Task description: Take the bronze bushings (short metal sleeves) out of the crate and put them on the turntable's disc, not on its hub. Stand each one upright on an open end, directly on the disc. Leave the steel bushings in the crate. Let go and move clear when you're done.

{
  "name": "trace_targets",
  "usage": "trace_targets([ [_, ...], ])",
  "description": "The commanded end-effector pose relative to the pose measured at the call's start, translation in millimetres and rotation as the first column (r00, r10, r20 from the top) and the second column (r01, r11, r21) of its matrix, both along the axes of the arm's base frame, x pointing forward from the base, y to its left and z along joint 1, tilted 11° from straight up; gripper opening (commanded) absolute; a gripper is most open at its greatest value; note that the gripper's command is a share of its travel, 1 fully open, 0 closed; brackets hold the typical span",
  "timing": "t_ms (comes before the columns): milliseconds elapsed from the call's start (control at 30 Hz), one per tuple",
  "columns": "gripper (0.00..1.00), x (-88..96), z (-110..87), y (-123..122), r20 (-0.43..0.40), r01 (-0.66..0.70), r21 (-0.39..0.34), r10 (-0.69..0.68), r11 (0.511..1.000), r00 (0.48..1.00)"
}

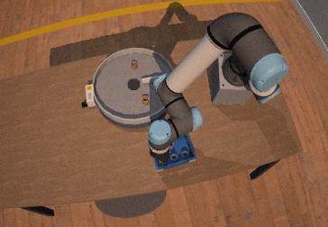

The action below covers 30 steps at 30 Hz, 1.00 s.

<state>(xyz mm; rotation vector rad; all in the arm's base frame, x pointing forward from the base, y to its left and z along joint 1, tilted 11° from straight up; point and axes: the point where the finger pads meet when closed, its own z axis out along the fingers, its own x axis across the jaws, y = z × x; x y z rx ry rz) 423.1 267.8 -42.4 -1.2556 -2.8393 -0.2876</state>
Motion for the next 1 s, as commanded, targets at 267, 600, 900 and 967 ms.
trace_targets([
  [267, 0.76, 0.9, 0.6, 1.2, 0.002, -0.002, 0.000, 0.002, 1.000, 1.000],
  [600, 0.76, 0.9, 0.5, 1.2, 0.002, -0.002, 0.000, 0.002, 1.000, 1.000],
  [900, 0.76, 1.1, -12.6, 3.8, 0.001, -0.002, 0.000, 0.002, 1.000, 1.000],
  [967, 0.76, 1.8, -20.6, 5.4, 0.002, -0.002, 0.000, 0.002, 1.000, 1.000],
])
